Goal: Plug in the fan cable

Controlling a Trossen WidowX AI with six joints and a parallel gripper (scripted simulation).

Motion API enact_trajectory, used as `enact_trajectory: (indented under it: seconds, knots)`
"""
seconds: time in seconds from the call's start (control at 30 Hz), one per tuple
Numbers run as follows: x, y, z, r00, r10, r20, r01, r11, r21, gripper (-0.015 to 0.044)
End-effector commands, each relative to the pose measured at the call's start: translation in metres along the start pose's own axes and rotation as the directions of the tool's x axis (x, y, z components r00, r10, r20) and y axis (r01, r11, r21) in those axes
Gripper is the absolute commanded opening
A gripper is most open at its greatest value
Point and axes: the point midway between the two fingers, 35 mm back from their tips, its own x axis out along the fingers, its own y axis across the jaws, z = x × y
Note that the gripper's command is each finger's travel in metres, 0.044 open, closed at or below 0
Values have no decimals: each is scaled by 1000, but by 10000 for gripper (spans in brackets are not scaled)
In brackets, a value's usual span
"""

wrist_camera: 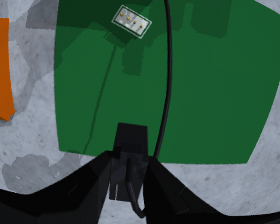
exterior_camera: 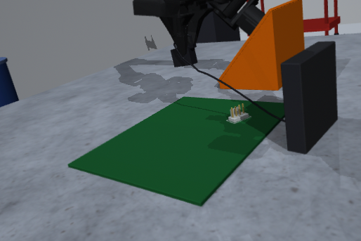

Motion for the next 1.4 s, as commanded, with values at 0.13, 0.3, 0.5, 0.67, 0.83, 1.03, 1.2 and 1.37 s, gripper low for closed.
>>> enact_trajectory:
  seconds: [0.13, 0.3, 0.5, 0.67, 0.83, 1.03, 1.2, 1.37]
  knots:
    - [-3, -18, 10, 996, 23, 84, -45, 962, 269, 0]
    - [-4, -28, 15, 991, 33, 127, -82, 914, 398, 0]
    - [-3, -28, 15, 990, 38, 136, -90, 911, 402, 0]
    - [4, -24, 16, 980, 71, 188, -141, 909, 391, 0]
    - [10, -20, 17, 964, 103, 247, -193, 906, 378, 0]
    - [17, -15, 19, 936, 136, 326, -254, 899, 356, 0]
    - [22, -11, 20, 906, 156, 394, -300, 893, 335, 0]
    - [27, -8, 22, 870, 169, 463, -339, 888, 312, 0]
